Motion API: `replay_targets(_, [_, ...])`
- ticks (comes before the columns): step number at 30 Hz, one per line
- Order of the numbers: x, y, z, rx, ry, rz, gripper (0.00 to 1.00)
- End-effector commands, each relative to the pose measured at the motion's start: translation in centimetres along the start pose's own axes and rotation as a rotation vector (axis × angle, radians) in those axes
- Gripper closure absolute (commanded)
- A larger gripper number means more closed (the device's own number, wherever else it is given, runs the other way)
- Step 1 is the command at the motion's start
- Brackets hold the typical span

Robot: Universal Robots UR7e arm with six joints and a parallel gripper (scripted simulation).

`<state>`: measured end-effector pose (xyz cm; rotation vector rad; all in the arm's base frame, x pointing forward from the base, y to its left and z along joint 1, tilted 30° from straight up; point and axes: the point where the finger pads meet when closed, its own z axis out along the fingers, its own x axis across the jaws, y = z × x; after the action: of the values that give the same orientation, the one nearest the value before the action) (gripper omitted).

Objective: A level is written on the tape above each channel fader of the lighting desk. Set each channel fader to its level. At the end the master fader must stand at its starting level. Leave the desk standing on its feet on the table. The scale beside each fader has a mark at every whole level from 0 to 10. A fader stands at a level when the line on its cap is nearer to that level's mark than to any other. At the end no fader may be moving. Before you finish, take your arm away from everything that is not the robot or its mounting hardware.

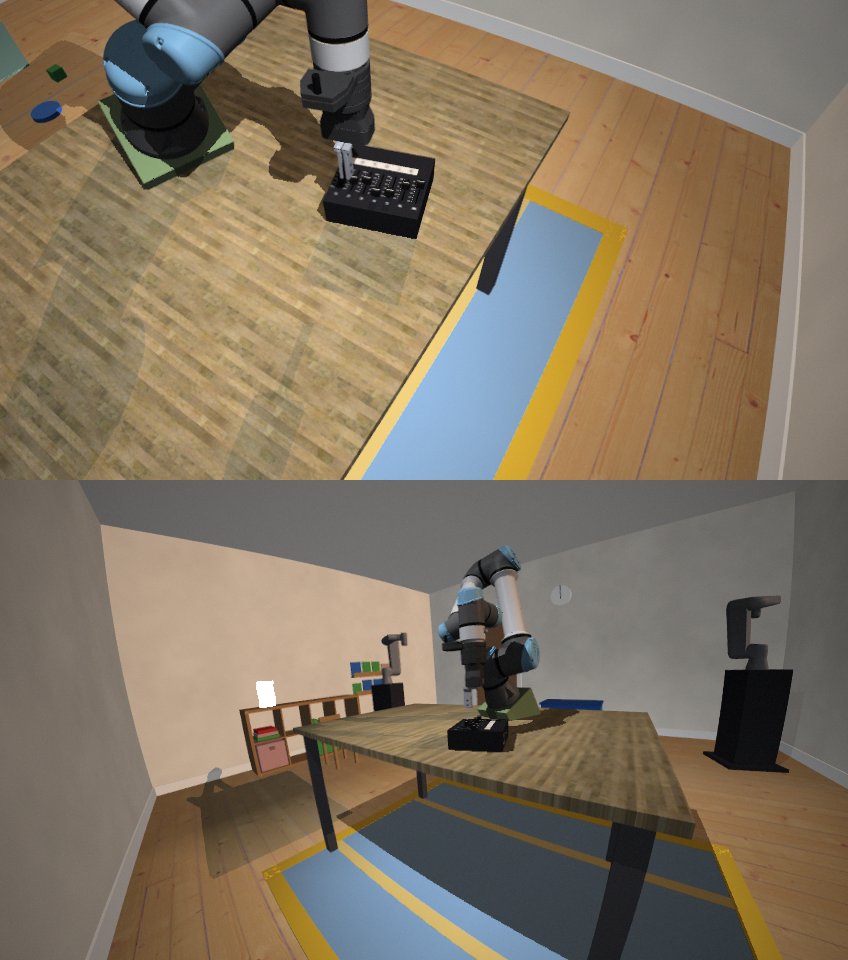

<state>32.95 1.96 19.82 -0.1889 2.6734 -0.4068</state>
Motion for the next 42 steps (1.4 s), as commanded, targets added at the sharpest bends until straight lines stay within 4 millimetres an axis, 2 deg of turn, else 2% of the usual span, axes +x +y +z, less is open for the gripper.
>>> replay_targets(1, [0.0,0.0,0.0,0.000,-0.001,0.000,1.00])
replay_targets(23, [0.0,0.0,0.1,0.000,-0.001,0.000,1.00])
replay_targets(42, [-0.1,0.1,1.0,0.001,0.000,0.001,1.00])
